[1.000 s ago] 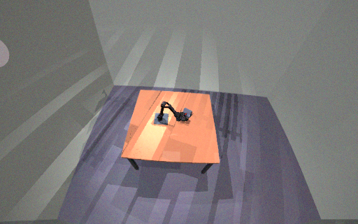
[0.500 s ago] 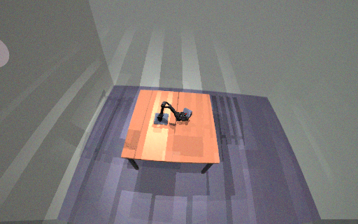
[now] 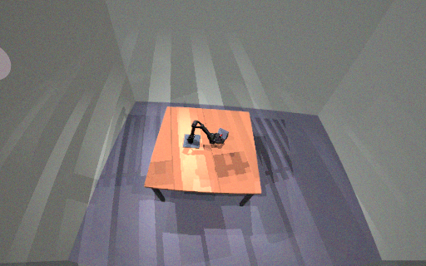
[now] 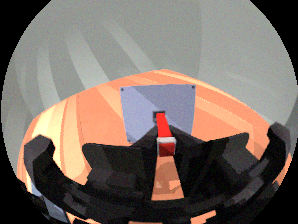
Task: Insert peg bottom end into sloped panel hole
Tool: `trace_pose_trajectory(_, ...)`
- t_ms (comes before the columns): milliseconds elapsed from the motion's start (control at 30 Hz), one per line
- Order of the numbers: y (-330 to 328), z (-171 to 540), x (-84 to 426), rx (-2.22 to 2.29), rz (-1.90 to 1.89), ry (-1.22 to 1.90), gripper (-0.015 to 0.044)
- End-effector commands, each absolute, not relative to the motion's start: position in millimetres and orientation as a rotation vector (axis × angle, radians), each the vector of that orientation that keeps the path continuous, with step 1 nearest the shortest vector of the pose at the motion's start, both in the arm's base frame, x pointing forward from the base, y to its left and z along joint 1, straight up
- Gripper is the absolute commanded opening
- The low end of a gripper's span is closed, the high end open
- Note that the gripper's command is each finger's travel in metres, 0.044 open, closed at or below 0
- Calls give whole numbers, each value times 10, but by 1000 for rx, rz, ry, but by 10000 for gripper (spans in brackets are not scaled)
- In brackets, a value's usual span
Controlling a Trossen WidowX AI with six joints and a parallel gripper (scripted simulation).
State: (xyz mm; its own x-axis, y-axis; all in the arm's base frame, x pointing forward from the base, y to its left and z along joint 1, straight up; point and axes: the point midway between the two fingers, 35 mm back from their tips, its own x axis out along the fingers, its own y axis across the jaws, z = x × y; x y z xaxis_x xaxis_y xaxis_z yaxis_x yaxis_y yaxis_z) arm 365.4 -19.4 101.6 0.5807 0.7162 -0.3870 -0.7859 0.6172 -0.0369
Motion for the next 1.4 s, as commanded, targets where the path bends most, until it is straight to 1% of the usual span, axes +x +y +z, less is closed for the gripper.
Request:
trace_pose_trajectory(0, -189, 995, 3637, -216, 887, 352, 0)
trace_pose_trajectory(1367, -95, 932, 3711, -215, 888, 351, 0)
